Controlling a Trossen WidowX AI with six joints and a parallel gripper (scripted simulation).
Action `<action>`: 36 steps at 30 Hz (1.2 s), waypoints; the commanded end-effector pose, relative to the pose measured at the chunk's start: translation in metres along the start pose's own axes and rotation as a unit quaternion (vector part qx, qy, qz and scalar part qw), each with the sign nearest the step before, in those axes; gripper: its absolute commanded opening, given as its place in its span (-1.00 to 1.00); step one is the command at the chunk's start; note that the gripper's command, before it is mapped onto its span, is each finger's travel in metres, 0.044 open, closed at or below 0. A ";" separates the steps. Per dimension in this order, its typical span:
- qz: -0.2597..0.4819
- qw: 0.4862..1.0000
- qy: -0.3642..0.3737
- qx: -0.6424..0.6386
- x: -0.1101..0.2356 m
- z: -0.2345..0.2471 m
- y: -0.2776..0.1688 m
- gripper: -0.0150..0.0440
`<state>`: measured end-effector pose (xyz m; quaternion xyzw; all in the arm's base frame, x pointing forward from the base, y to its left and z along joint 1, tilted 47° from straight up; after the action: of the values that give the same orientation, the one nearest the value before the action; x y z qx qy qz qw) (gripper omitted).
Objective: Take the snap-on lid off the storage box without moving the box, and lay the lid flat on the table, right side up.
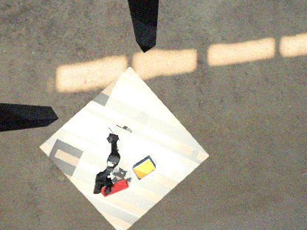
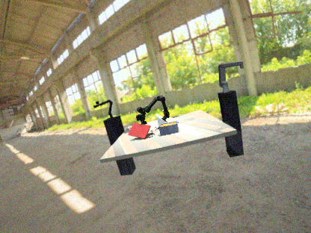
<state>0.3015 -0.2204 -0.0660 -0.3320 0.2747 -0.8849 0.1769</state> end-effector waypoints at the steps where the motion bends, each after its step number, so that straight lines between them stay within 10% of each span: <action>1: 0.005 1.000 -0.015 -0.009 -0.010 -0.011 -0.004 -0.49; 36: 0.006 1.000 -0.015 -0.010 -0.027 -0.033 -0.009 -0.49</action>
<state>0.2995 -0.1991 -0.0864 -0.3318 0.2752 -0.8846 0.1778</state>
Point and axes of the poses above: the point midway between the two fingers, 35 mm back from their tips, its own x axis back along the fingers, its own z axis across the jaws, y = z × x, the point moved 9 cm from there along x, back along the fingers, and after that the axes turned 10 degrees about x, right-handed, at the moved point
